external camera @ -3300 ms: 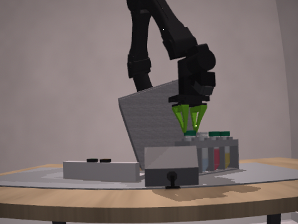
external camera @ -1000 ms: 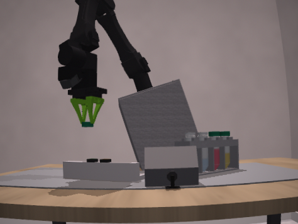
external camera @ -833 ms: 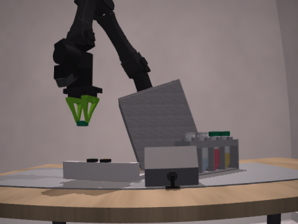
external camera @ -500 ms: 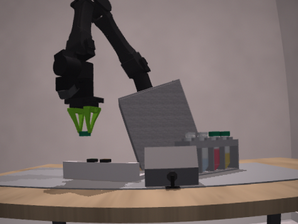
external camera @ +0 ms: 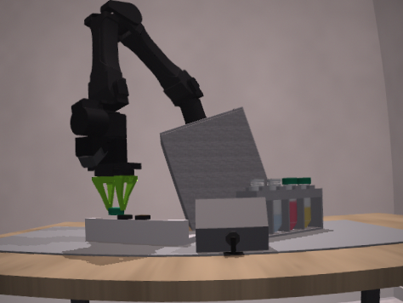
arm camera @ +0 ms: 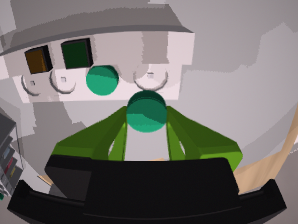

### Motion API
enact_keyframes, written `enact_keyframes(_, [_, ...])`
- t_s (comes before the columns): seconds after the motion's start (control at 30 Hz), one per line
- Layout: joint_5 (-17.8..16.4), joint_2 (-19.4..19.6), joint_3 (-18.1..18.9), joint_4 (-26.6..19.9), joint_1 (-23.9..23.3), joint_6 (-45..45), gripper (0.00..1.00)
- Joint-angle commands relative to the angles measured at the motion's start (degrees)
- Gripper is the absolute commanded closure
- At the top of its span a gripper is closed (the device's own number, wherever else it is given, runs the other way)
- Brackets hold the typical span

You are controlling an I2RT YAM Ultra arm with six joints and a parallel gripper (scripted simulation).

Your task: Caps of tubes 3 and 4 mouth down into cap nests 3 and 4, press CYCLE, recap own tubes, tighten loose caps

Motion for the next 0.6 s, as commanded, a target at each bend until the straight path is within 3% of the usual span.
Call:
enact_keyframes(0.0, [-0.23,2.01,1.63,3.21,-0.26,-1.03,1.00])
enact_keyframes(0.13, [-0.36,5.64,3.15,5.47,-0.94,-1.72,1.00])
enact_keyframes(0.57, [-0.36,5.65,3.16,5.48,-0.94,-1.72,1.00])
